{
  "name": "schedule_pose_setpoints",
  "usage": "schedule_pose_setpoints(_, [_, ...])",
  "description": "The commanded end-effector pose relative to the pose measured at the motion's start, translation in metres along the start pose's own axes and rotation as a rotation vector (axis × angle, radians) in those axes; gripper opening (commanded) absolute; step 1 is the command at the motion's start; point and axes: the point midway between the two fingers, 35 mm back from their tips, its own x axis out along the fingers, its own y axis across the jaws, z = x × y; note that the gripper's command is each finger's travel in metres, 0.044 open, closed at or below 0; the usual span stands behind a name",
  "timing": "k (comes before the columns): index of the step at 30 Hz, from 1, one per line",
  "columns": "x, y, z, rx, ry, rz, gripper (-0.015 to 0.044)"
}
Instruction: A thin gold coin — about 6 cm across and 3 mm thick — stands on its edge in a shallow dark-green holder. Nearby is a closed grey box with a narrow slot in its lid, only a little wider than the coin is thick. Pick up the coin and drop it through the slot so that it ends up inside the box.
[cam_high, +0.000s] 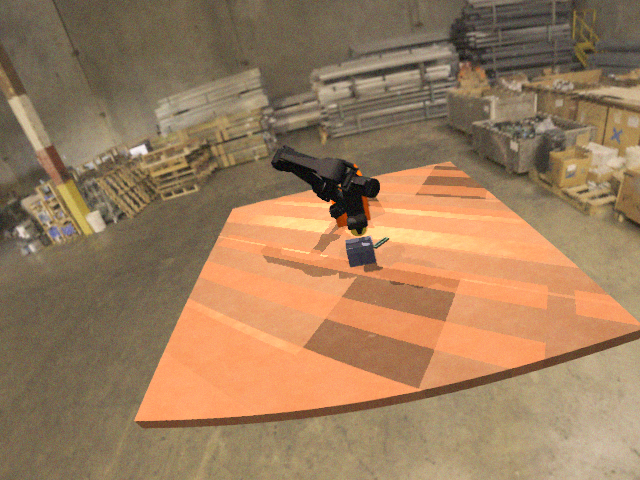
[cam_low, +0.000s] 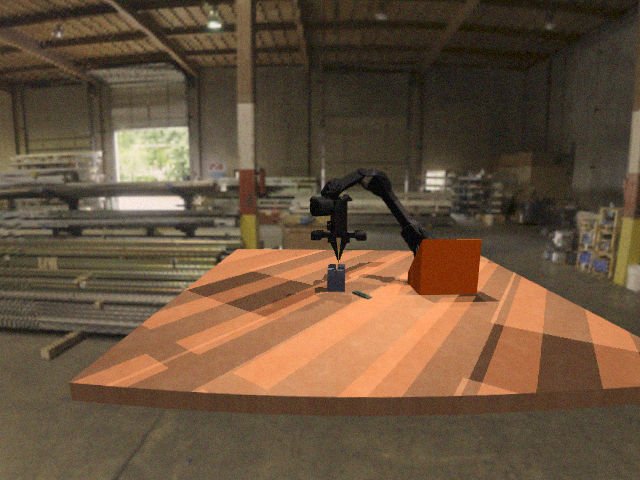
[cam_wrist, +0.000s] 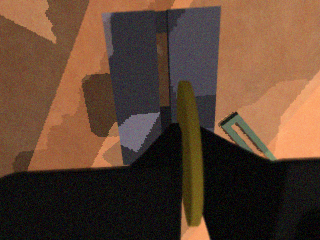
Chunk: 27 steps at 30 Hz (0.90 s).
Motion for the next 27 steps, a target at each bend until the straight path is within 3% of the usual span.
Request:
schedule_pose_setpoints(1, [-0.0011,0.0063,0.0073,-0.001,-0.005,0.007,0.0000])
schedule_pose_setpoints(27, [-0.0029,0.0088,0.0093,-0.004,-0.001,0.000,0.0000])
